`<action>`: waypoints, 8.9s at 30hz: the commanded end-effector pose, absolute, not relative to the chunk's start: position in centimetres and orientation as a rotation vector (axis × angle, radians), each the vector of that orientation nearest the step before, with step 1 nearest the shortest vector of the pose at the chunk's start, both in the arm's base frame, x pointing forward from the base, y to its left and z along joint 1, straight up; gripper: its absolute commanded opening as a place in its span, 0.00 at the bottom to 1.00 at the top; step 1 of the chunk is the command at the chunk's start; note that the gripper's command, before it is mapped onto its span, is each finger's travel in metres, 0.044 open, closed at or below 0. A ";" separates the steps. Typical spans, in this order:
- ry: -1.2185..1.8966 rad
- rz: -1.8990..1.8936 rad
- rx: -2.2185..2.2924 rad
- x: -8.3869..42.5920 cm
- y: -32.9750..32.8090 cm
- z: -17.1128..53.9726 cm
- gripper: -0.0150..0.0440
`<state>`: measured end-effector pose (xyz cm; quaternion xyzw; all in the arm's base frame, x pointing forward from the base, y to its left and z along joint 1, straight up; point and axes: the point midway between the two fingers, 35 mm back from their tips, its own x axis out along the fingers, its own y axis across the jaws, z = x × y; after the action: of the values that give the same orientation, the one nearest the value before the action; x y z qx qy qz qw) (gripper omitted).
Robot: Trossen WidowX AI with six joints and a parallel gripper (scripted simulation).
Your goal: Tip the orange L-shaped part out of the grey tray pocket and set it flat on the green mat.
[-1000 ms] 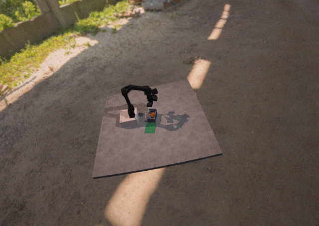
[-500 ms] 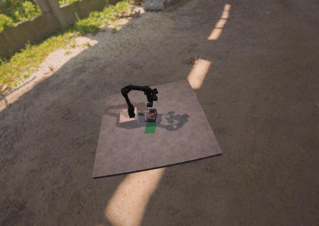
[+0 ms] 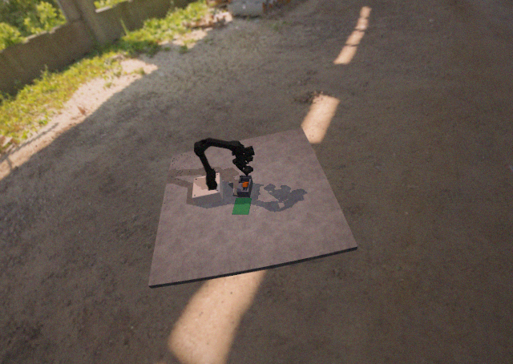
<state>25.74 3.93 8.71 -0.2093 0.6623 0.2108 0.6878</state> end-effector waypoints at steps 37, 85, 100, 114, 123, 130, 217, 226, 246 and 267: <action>1.274 1.066 -1.079 24.9 -0.3 4.2 0.73; 1.267 1.059 -1.076 25.1 -0.3 1.1 0.25; 1.272 1.064 -1.079 24.9 -0.3 3.1 0.25; 1.274 1.066 -1.079 24.8 -0.3 5.2 0.25; 1.274 1.066 -1.079 24.8 -0.4 6.7 0.25; 1.274 1.066 -1.079 24.8 -0.4 7.8 0.25; 1.286 1.061 -1.088 20.3 -16.5 6.5 0.25; 1.286 1.061 -1.088 20.3 -16.5 5.2 0.25; 1.286 1.061 -1.087 20.3 -16.5 2.1 0.25; 1.286 1.062 -1.087 20.3 -16.5 1.2 0.25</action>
<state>20.37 -16.53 1.25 -0.4574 0.5423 0.4458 0.5459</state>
